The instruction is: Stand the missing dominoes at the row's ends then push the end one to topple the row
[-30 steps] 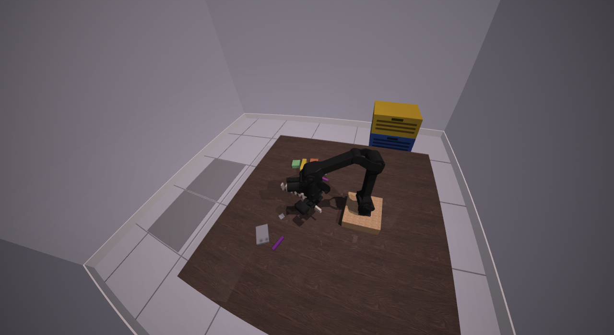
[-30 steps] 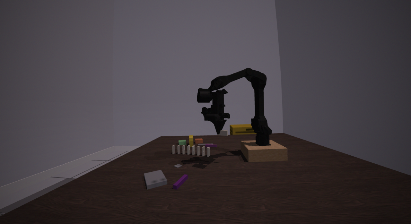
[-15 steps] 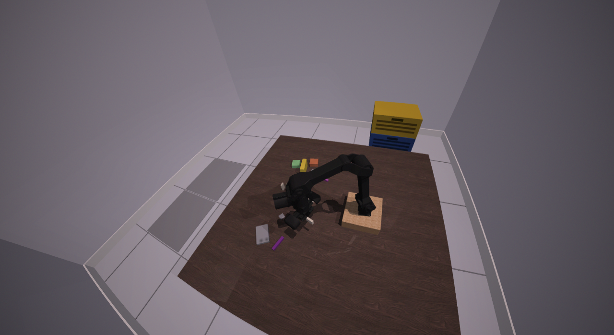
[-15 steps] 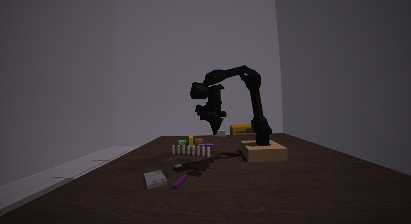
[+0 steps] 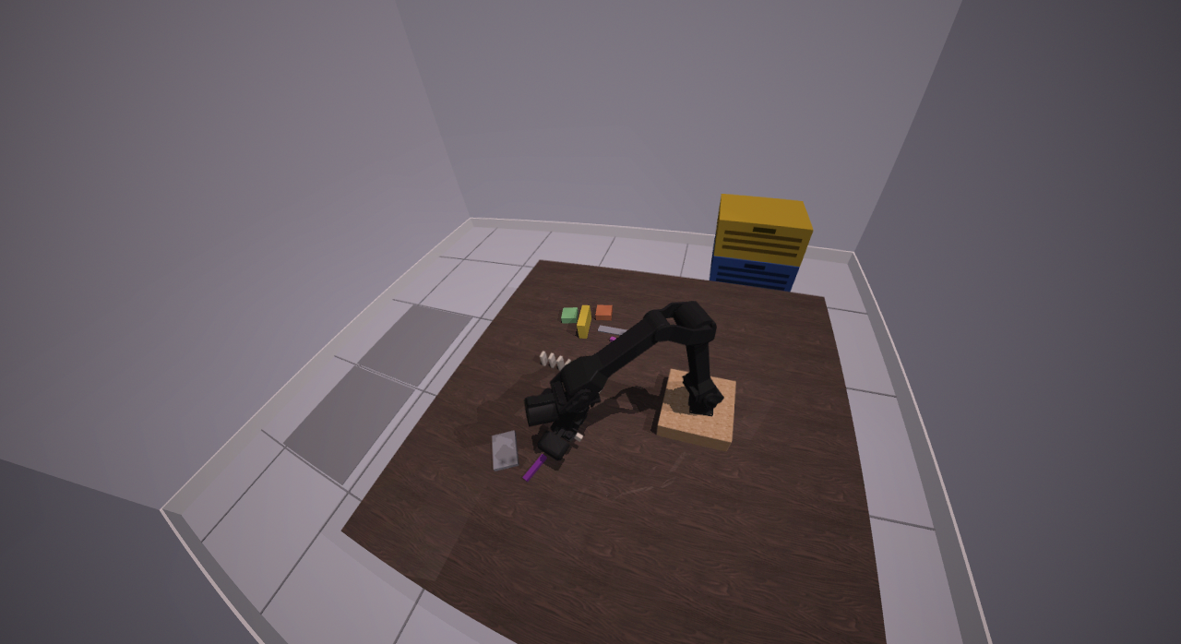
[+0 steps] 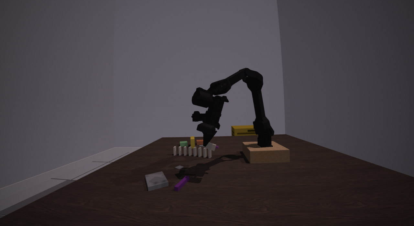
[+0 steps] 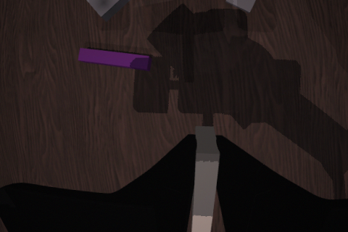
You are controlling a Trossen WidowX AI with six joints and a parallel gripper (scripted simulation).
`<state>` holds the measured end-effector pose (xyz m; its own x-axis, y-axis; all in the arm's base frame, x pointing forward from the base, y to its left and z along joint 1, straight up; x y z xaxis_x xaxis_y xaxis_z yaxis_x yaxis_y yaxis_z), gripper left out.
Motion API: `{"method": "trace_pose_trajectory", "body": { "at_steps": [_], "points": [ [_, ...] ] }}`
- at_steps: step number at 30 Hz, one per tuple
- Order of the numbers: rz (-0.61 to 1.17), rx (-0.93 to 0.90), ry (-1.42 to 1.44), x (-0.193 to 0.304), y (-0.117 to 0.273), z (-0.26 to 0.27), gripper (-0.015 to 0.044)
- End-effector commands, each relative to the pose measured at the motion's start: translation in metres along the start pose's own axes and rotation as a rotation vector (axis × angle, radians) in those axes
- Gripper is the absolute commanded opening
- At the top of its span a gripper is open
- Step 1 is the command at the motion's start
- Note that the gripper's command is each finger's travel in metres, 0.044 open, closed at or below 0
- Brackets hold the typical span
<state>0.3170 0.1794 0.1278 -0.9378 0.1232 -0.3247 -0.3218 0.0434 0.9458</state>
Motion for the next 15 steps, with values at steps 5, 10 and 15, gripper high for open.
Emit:
{"method": "trace_pose_trajectory", "body": {
  "at_steps": [5,10,15],
  "points": [
    [-0.135,0.020,0.105,0.001,-0.018,0.014,0.0028],
    [-0.218,0.032,0.160,0.001,-0.027,0.022,0.0028],
    [-0.323,0.043,0.203,0.001,-0.034,0.031,0.0028]
  ]
}}
Point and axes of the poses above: the point midway between the two fingers, 35 mm back from their tips, its own y axis back along the fingers, its own z axis across the jaws, x = y × z, the point moved 3 cm from there along y, back along the fingers, and after that the axes turned 6 degrees about y, right-handed, at the moved point
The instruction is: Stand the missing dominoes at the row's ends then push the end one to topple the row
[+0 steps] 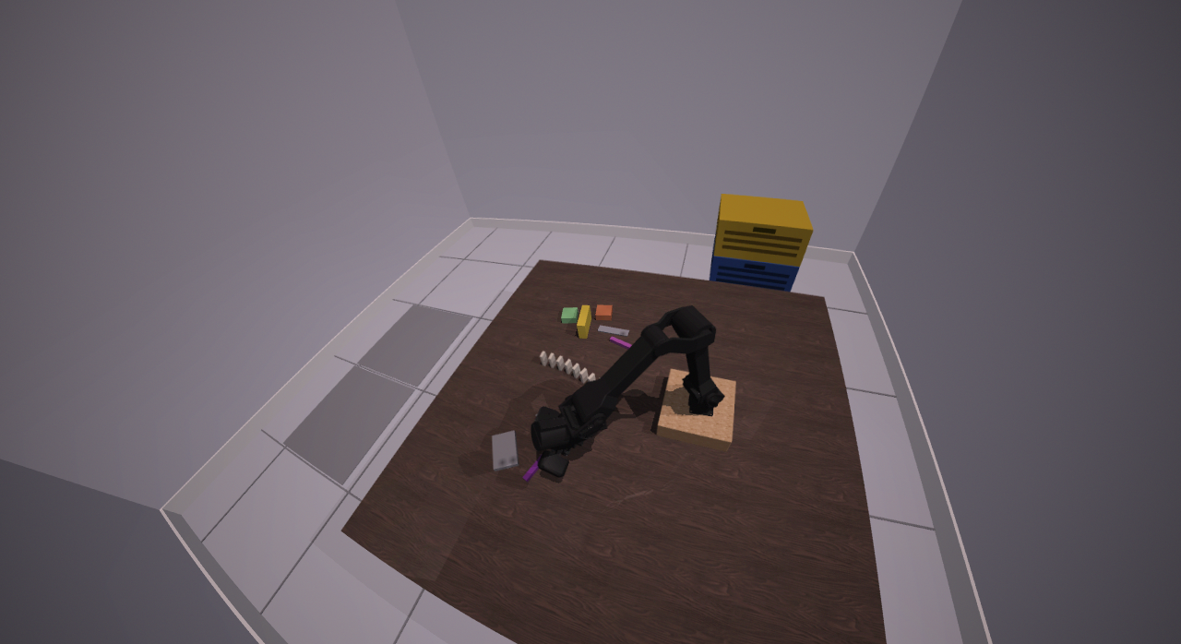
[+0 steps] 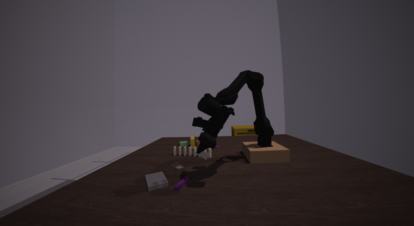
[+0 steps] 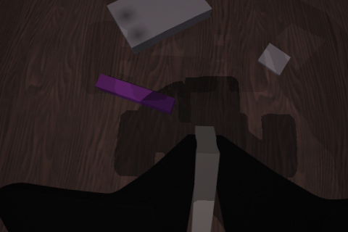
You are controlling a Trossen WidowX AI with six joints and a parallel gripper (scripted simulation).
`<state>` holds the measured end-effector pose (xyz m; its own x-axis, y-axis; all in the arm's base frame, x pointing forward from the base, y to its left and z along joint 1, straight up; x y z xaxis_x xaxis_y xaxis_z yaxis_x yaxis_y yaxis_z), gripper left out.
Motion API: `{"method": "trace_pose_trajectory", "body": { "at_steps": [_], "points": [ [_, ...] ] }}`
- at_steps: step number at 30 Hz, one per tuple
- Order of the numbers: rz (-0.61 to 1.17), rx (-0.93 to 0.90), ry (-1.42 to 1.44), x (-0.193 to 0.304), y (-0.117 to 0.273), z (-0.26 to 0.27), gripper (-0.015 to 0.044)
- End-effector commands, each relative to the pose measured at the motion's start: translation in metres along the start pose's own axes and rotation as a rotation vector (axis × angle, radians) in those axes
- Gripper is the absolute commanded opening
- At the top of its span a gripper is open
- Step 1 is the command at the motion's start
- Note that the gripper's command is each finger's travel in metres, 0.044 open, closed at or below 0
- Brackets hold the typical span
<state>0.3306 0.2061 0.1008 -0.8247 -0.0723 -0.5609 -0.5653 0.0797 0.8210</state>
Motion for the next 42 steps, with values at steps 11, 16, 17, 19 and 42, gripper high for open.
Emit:
{"method": "trace_pose_trajectory", "body": {
  "at_steps": [11,16,17,19,42],
  "points": [
    [-0.275,0.053,0.069,0.002,-0.013,0.020,0.0028],
    [-0.372,0.075,0.075,0.003,-0.012,0.025,0.0028],
    [-0.391,0.080,0.075,0.004,-0.012,0.026,0.0028],
    [-0.427,0.086,0.073,0.005,-0.011,0.027,0.0028],
    [-0.767,0.197,-0.036,0.034,0.015,0.023,0.0028]
  ]
}}
Point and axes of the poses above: the point midway between the two fingers, 35 mm back from their tips, its own y axis back along the fingers, its own z axis across the jaws, x = y × z, the point moved 3 cm from there along y, back along the fingers, and after that the axes turned 6 degrees about y, right-handed, at the moved point
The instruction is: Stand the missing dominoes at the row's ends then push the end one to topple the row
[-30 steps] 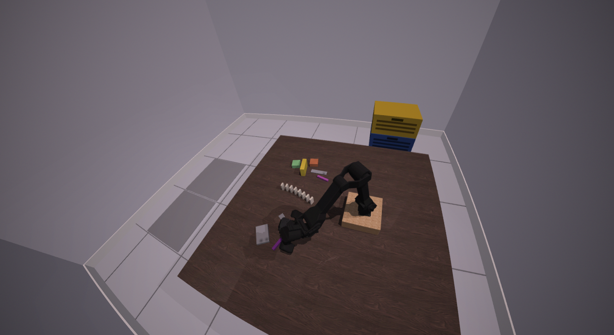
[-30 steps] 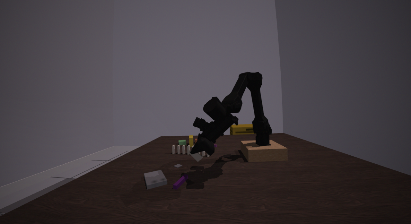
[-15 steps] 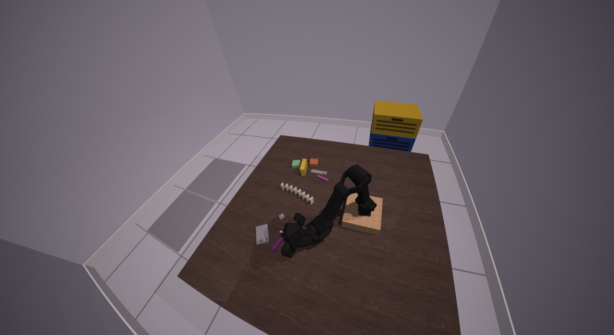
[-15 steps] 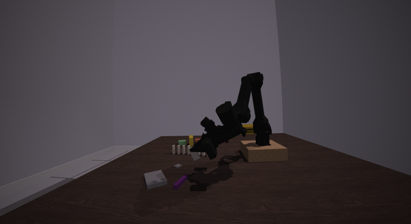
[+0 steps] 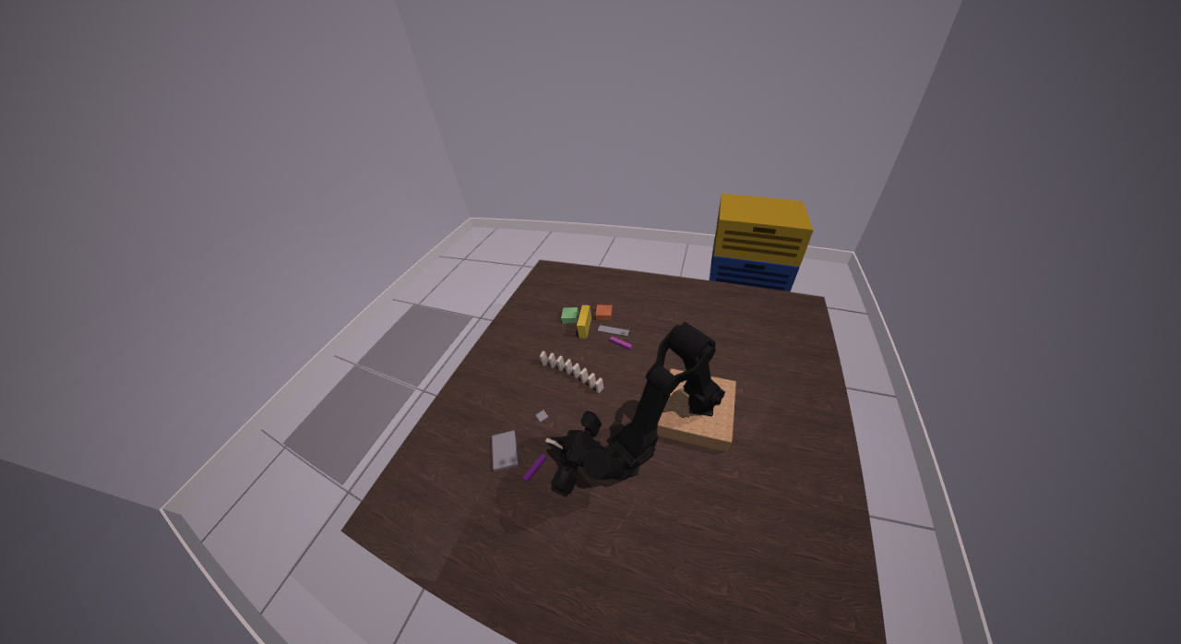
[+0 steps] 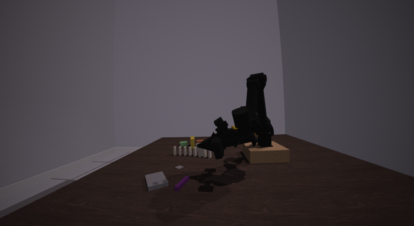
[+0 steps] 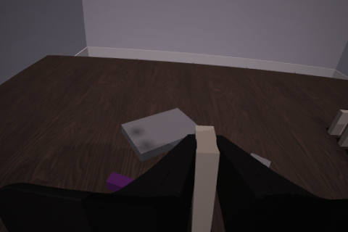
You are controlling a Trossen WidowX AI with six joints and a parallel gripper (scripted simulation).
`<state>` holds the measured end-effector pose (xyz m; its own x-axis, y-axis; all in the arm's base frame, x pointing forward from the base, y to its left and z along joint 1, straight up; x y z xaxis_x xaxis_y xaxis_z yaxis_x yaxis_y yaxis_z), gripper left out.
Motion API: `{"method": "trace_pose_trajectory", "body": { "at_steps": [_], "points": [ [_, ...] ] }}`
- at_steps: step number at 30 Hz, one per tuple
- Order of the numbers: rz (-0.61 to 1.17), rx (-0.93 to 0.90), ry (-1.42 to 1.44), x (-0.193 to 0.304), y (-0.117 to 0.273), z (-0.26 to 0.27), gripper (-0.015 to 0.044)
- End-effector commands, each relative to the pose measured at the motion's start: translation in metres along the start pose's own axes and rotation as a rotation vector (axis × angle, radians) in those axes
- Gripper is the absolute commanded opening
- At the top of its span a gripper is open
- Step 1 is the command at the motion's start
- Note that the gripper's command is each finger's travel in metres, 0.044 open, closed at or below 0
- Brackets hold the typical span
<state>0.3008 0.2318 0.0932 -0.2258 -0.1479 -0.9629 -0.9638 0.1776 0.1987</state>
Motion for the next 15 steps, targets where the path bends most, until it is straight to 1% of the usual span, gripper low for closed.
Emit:
{"method": "trace_pose_trajectory", "body": {
  "at_steps": [1,15],
  "points": [
    [-0.034,0.029,-0.013,0.004,0.008,-0.006,0.0028],
    [-0.143,0.155,-0.103,0.012,0.041,-0.036,0.0028]
  ]
}}
Point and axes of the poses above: the point midway between the two fingers, 35 mm back from their tips, its own y axis back along the fingers, its own z axis across the jaws, x = y × z, the point moved 3 cm from there along y, back along the fingers, and after that the axes turned 6 degrees about y, right-handed, at the moved point
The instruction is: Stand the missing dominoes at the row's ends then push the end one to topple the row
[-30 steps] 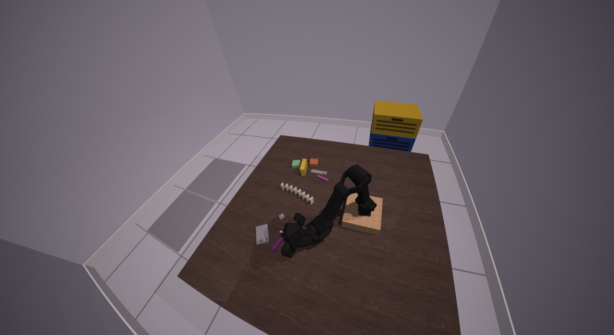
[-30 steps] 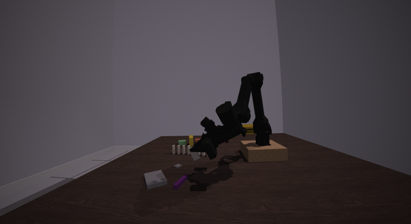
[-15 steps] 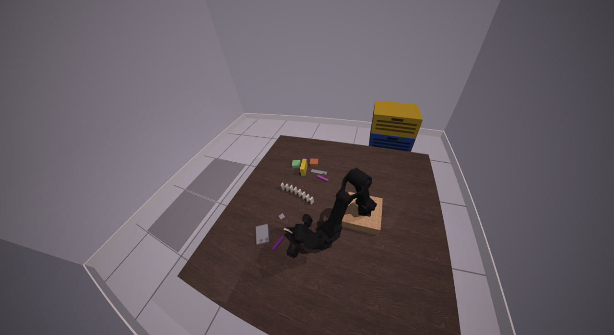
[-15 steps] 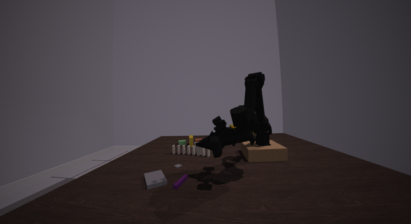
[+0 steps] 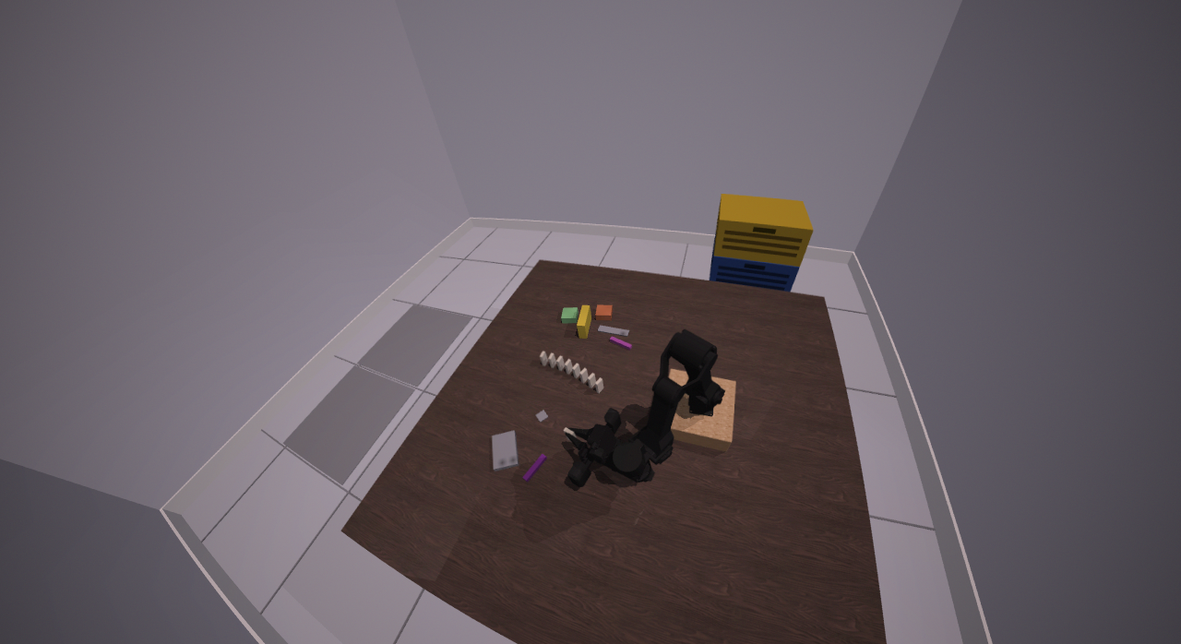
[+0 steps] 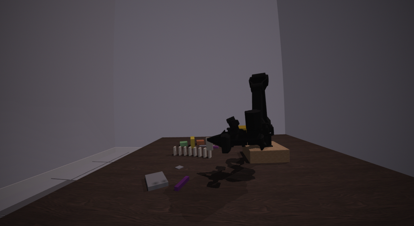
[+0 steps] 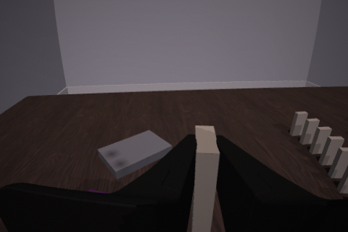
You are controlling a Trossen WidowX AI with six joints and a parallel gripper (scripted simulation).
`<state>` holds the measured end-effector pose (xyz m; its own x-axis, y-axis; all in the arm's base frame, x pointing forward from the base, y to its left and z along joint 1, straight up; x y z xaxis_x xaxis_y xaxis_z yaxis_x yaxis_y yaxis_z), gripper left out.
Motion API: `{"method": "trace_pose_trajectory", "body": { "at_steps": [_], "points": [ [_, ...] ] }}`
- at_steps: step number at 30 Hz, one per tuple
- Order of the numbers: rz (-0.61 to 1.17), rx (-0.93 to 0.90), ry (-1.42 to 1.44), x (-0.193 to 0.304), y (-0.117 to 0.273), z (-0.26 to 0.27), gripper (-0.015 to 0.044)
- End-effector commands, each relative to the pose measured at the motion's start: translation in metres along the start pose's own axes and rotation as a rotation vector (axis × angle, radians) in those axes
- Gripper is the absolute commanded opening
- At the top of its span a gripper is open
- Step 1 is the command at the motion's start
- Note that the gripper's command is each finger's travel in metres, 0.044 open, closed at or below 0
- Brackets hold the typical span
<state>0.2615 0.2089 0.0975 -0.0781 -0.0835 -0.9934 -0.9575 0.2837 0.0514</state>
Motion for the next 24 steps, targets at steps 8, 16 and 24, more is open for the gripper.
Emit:
{"method": "trace_pose_trajectory", "body": {
  "at_steps": [8,16,24],
  "points": [
    [-0.039,0.118,-0.045,0.003,0.023,-0.033,0.0028],
    [-0.041,0.145,-0.059,0.004,0.028,-0.041,0.0028],
    [-0.041,0.145,-0.059,0.004,0.028,-0.041,0.0028]
  ]
}}
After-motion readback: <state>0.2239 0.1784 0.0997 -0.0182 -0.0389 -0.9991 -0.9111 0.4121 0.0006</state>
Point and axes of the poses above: the point midway between the two fingers, 35 mm back from their tips, its own y axis back along the fingers, its own z axis across the jaws, x = y × z, the point moved 3 cm from there along y, back along the fingers, and after that the axes turned 6 degrees about y, right-handed, at the moved point
